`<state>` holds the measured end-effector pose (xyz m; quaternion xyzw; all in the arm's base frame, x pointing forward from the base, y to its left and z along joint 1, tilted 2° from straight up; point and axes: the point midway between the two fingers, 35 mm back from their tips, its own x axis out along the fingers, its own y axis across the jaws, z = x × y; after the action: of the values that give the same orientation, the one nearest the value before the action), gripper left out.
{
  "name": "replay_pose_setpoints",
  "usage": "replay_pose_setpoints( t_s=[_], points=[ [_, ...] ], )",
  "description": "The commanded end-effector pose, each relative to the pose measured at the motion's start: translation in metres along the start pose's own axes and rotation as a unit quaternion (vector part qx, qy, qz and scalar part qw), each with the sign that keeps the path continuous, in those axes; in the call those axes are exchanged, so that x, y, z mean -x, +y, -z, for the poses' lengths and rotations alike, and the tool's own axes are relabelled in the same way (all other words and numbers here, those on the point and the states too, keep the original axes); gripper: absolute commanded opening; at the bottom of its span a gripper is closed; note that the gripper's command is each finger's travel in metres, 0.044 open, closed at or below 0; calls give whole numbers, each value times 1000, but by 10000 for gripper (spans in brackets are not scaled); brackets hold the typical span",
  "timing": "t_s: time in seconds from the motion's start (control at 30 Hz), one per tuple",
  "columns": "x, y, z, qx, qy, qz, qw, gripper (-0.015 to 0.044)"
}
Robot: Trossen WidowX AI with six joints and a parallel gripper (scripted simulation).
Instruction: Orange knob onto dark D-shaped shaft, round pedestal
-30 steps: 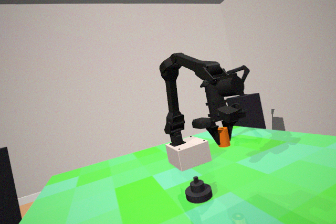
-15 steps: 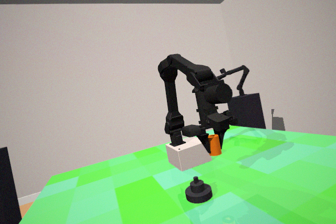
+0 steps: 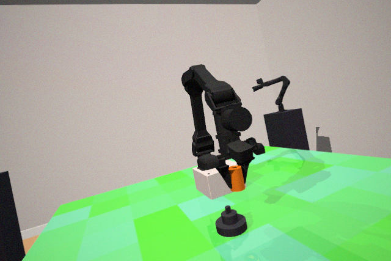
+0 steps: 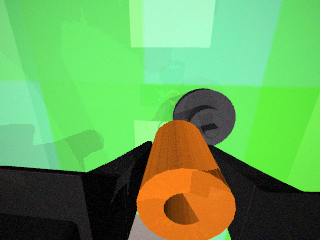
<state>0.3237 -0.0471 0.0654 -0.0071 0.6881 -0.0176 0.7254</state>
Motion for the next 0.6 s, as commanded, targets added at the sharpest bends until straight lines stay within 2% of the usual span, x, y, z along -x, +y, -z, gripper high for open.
replay_pose_setpoints(
  t_s=[0.0,0.3,0.57],
  points=[
    [-5,-13,1,3,0,-2,1000,0],
    [-13,-39,4,5,0,-1,1000,0],
    [-30,-40,4,5,0,-1,1000,0]
  ],
)
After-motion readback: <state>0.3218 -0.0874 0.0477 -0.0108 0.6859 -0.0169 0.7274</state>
